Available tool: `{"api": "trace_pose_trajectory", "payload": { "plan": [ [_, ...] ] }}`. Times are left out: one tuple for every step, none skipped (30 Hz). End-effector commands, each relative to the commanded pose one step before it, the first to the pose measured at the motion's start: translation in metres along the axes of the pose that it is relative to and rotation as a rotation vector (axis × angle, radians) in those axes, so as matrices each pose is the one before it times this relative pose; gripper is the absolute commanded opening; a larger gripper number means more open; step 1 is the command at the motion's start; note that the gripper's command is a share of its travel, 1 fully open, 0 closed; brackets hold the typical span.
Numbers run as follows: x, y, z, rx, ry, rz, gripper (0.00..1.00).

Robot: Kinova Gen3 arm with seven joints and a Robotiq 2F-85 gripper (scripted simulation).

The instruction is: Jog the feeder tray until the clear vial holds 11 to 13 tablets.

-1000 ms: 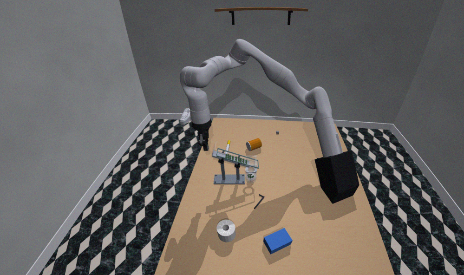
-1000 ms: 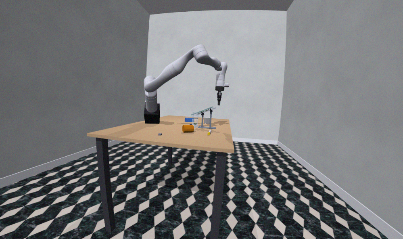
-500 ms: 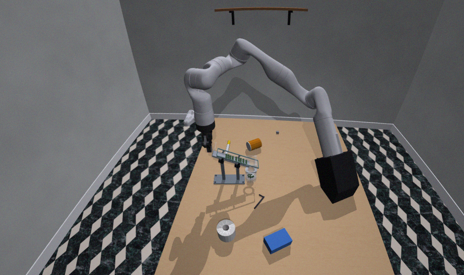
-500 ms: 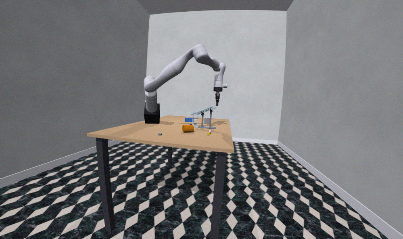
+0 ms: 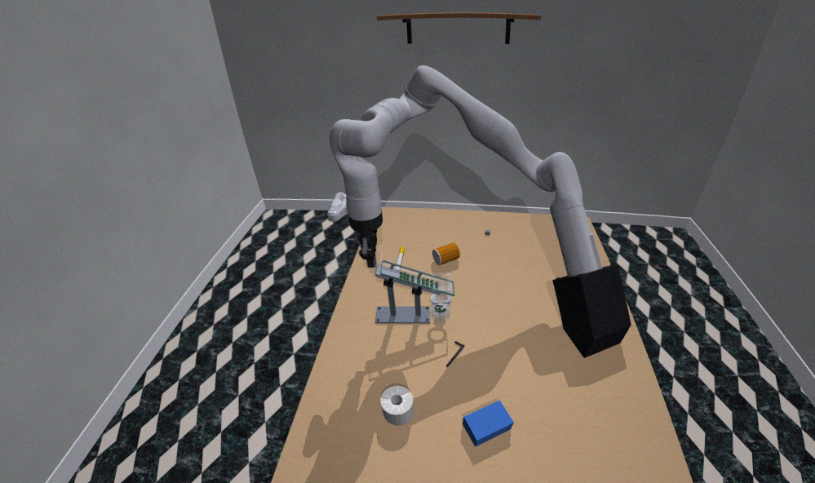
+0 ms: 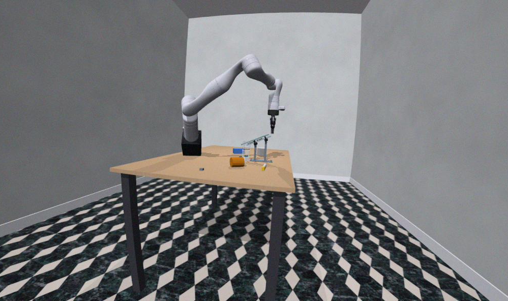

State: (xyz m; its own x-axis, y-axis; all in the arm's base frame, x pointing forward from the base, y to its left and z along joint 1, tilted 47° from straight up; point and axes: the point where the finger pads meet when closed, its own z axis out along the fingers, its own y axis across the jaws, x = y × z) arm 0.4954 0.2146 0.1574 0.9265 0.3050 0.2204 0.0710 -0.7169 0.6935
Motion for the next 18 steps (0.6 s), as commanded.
{"api": "trace_pose_trajectory", "payload": {
  "plan": [
    [0.00502,0.00009,-0.00137,-0.00606,-0.01049,-0.00050,0.00],
    [0.00000,0.00000,0.00000,0.00000,0.00000,0.00000,0.00],
    [0.00000,0.00000,0.00000,0.00000,0.00000,0.00000,0.00],
    [0.00424,0.00000,-0.00184,0.00000,0.00000,0.00000,0.00],
    [0.00404,0.00000,-0.00175,0.00000,0.00000,0.00000,0.00],
    [0.00357,0.00000,-0.00155,0.00000,0.00000,0.00000,0.00],
    [0.00289,0.00000,-0.00126,0.00000,-0.00001,0.00000,0.00],
    [0.00208,-0.00001,-0.00090,0.00000,0.00001,0.00000,0.00],
    [0.00125,0.00000,-0.00055,0.00000,0.00000,0.00000,0.00],
    [0.00053,0.00000,-0.00023,0.00000,0.00000,0.00000,0.00],
    [0.00009,0.00000,-0.00004,0.00000,0.00000,0.00000,0.00],
    [0.00000,0.00000,0.00000,0.00000,0.00000,0.00000,0.00],
    [0.00000,0.00000,0.00000,0.00000,0.00000,0.00000,0.00],
    [0.00000,0.00000,0.00000,0.00000,0.00000,0.00000,0.00],
    [0.00000,0.00000,0.00000,0.00000,0.00000,0.00000,0.00],
    [0.00000,0.00000,0.00000,0.00000,0.00000,0.00000,0.00],
    [0.00000,0.00000,0.00000,0.00000,0.00000,0.00000,0.00],
    [-0.00006,0.00000,0.00003,0.00000,0.00000,0.00000,0.00]
  ]
}}
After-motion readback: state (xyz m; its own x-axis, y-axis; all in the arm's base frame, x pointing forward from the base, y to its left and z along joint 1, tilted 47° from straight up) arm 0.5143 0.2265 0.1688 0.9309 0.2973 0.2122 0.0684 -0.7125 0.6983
